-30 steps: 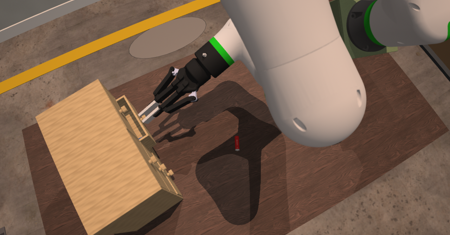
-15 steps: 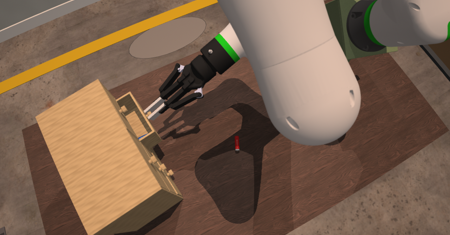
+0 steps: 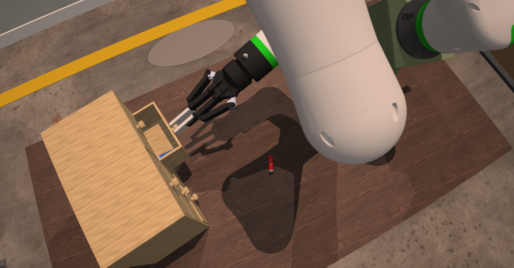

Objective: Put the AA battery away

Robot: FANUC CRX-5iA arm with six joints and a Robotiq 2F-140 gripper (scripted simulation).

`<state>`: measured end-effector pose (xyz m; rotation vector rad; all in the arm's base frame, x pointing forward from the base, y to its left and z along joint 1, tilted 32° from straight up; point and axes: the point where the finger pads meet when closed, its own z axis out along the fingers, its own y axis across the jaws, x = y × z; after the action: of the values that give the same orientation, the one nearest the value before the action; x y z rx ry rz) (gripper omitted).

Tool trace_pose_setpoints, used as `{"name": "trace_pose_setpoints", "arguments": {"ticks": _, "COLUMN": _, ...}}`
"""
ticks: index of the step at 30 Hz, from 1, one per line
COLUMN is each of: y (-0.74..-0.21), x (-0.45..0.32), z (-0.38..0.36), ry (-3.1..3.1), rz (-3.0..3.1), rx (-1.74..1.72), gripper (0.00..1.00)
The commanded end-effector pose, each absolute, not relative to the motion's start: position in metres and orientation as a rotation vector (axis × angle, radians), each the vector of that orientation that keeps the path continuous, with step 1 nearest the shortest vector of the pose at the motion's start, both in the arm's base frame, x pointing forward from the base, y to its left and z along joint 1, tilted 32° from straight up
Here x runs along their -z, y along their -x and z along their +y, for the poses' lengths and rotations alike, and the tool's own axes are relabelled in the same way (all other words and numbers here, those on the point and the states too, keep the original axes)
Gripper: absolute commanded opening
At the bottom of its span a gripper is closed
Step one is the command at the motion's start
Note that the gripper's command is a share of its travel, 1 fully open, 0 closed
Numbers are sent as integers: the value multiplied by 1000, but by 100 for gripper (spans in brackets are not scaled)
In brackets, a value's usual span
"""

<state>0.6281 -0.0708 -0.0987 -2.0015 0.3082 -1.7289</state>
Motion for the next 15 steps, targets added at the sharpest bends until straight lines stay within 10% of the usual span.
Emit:
{"name": "trace_pose_setpoints", "arguments": {"ticks": 1, "y": -626, "x": 99, "z": -71, "ry": 2002, "rz": 308, "rx": 1729, "gripper": 8}}
{"name": "trace_pose_setpoints", "arguments": {"ticks": 15, "y": -621, "x": 100, "z": -71, "ry": 2002, "rz": 308, "rx": 1729, "gripper": 8}}
